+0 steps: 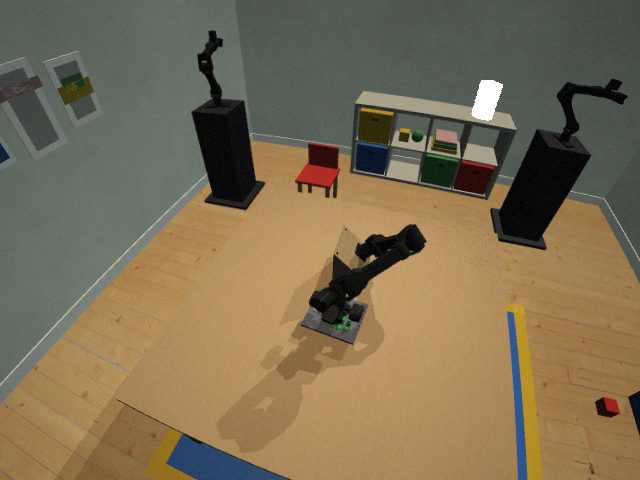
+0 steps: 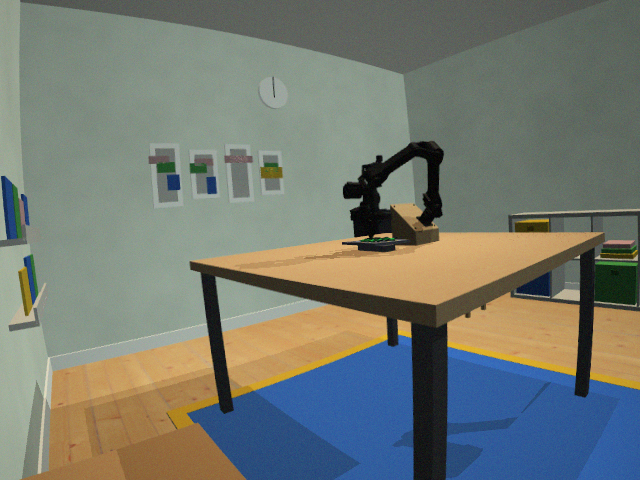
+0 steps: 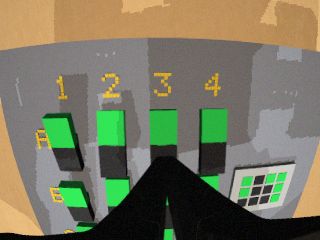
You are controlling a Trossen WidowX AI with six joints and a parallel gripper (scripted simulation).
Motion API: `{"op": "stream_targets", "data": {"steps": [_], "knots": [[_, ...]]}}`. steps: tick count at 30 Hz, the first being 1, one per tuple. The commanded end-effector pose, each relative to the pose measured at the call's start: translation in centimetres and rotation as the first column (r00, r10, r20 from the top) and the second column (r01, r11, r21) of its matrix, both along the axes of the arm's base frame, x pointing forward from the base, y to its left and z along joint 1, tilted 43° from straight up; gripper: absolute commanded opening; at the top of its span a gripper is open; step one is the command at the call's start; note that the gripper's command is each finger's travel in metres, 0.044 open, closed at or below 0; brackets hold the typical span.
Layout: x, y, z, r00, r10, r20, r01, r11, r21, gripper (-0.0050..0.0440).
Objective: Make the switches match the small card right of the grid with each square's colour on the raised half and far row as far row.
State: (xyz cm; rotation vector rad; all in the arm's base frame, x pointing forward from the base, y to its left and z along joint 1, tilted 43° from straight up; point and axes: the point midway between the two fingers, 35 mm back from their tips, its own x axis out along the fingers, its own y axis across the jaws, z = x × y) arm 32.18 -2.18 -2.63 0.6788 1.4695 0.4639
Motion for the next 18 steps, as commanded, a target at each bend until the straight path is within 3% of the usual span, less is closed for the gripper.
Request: {"op": "stream_targets", "data": {"steps": [1,18], "knots": [[0.04,0.13,-0.11,1.0,-0.003,-0.001,0.003,1.0,0.005,0.0],[0.05,0.27,-0.25,1.0,-0.003,-0.001,0.003,1.0,0.005,0.0]]}}
